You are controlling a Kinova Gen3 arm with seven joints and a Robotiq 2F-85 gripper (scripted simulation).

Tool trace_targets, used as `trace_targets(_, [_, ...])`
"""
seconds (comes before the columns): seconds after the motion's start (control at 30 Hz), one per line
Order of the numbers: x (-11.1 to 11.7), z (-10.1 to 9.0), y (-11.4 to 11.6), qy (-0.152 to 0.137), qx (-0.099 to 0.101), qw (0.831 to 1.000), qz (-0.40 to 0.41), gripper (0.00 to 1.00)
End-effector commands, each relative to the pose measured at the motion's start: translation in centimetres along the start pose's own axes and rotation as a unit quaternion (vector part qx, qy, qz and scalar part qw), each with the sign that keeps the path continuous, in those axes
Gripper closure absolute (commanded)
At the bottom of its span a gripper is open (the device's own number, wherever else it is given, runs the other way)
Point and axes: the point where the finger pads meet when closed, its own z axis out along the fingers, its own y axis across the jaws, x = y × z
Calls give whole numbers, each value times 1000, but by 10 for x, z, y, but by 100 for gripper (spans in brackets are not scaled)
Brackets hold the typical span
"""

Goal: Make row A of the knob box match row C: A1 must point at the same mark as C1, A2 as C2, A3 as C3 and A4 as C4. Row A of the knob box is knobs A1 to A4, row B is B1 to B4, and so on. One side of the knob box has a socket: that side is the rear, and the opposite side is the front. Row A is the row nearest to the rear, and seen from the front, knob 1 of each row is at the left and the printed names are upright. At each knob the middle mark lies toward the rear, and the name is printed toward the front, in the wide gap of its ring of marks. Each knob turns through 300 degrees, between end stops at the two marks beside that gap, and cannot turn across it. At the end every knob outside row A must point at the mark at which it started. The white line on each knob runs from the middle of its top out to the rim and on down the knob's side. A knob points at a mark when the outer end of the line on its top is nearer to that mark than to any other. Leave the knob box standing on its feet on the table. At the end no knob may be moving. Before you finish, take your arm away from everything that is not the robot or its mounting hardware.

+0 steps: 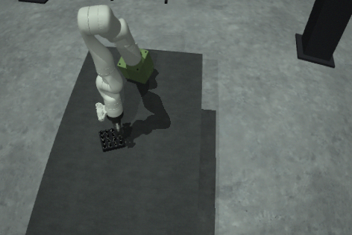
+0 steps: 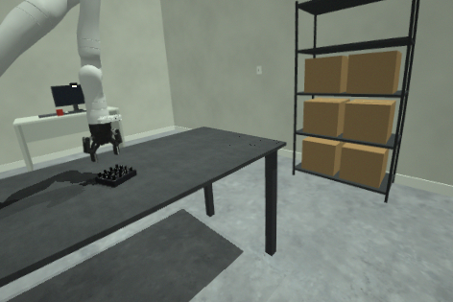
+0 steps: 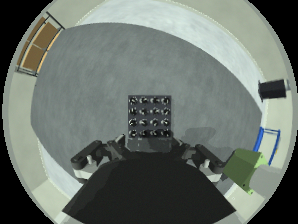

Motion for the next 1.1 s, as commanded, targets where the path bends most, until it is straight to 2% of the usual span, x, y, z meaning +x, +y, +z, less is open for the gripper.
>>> trace_targets(0.0, [1, 1, 1, 7, 2, 1000, 9, 0])
trace_targets(1.07, [2, 1, -1, 8, 4, 1000, 5, 0])
